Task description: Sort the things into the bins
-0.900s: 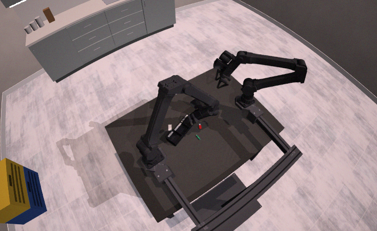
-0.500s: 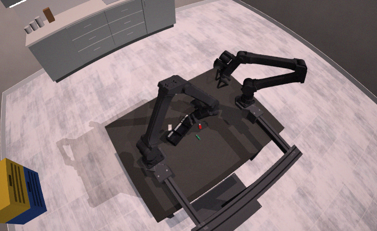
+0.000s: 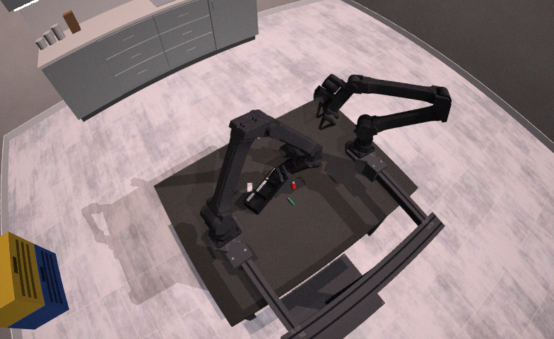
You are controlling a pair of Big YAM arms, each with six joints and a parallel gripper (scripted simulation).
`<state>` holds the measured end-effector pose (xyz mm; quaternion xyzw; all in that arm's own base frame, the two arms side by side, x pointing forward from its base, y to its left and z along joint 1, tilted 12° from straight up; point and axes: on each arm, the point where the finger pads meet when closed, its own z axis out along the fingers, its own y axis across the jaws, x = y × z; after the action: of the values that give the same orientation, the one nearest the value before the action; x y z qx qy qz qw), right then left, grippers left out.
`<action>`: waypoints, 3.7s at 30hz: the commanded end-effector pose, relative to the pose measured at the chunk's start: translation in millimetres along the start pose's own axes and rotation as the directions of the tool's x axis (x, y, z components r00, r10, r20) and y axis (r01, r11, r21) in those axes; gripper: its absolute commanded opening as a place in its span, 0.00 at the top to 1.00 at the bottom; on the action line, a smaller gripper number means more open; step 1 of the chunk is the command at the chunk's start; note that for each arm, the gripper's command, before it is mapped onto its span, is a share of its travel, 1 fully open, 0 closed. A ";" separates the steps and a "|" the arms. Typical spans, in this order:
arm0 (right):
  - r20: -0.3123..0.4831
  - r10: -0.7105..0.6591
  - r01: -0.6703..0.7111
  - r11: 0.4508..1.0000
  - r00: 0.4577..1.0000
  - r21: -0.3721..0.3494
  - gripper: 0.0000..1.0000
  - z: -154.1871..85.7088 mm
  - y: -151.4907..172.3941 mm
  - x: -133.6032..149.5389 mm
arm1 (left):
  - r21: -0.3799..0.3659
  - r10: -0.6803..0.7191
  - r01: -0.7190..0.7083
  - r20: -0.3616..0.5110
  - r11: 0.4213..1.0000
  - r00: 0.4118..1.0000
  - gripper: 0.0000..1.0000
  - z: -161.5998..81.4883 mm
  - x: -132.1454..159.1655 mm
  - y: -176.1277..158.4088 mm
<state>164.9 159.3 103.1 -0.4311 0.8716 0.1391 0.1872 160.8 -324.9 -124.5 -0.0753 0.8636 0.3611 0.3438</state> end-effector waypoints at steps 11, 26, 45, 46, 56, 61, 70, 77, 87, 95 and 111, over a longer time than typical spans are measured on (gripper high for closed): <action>0.007 -0.002 0.002 1.000 1.000 0.001 0.00 -1.9 -0.3 -3.1 | 0.003 -0.013 0.013 -0.011 1.000 1.000 0.00 -6.8 -9.5 5.8; 0.007 -0.002 0.002 1.000 1.000 0.001 0.00 -1.9 -0.3 -3.1 | -0.013 -0.062 0.061 -0.069 0.998 0.996 0.00 -1.5 -31.0 16.7; 0.007 -0.002 0.002 1.000 1.000 0.001 0.00 -1.9 -0.3 -3.1 | -0.073 -0.215 0.204 -0.227 0.976 0.950 0.00 18.8 -87.9 55.8; 0.007 -0.002 0.002 1.000 1.000 0.001 0.00 -1.9 -0.3 -3.1 | -0.078 -0.227 0.215 -0.238 0.974 0.944 0.00 20.6 -91.8 59.3; 0.007 -0.002 0.002 1.000 1.000 0.001 0.00 -1.9 -0.3 -3.1 | -0.143 -0.363 0.334 -0.351 0.932 0.863 0.00 42.1 -130.1 101.0; 0.007 -0.002 0.002 1.000 1.000 0.001 0.00 -1.9 -0.3 -3.1 | -0.166 -0.408 0.372 -0.383 0.913 0.829 0.00 49.5 -140.4 115.9; 0.007 -0.002 0.002 1.000 1.000 0.001 0.00 -1.9 -0.3 -3.1 | -0.244 -0.541 0.486 -0.465 0.839 0.701 0.00 72.5 -164.5 165.3; 0.007 -0.002 0.002 1.000 1.000 0.001 0.00 -1.9 -0.3 -3.1 | -0.291 -0.611 0.545 -0.498 0.786 0.616 0.00 84.6 -172.5 194.2; 0.007 -0.002 0.002 1.000 1.000 0.001 0.00 -1.9 -0.3 -3.1 | -0.382 -0.728 0.646 -0.534 0.661 0.429 0.00 105.1 -176.8 249.6; 0.007 -0.002 0.002 1.000 1.000 0.001 0.00 -1.9 -0.3 -3.1 | -0.431 -0.781 0.693 -0.538 0.578 0.317 0.00 114.2 -173.0 278.7; 0.007 -0.002 0.002 1.000 1.000 0.001 0.00 -1.9 -0.3 -3.1 | -0.516 -0.852 0.761 -0.516 0.392 0.089 0.00 126.8 -155.3 328.8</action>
<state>164.9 159.3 103.1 -0.4311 0.8716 0.1391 0.1872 221.8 -22.7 99.9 -0.6879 0.7100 0.1068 0.1061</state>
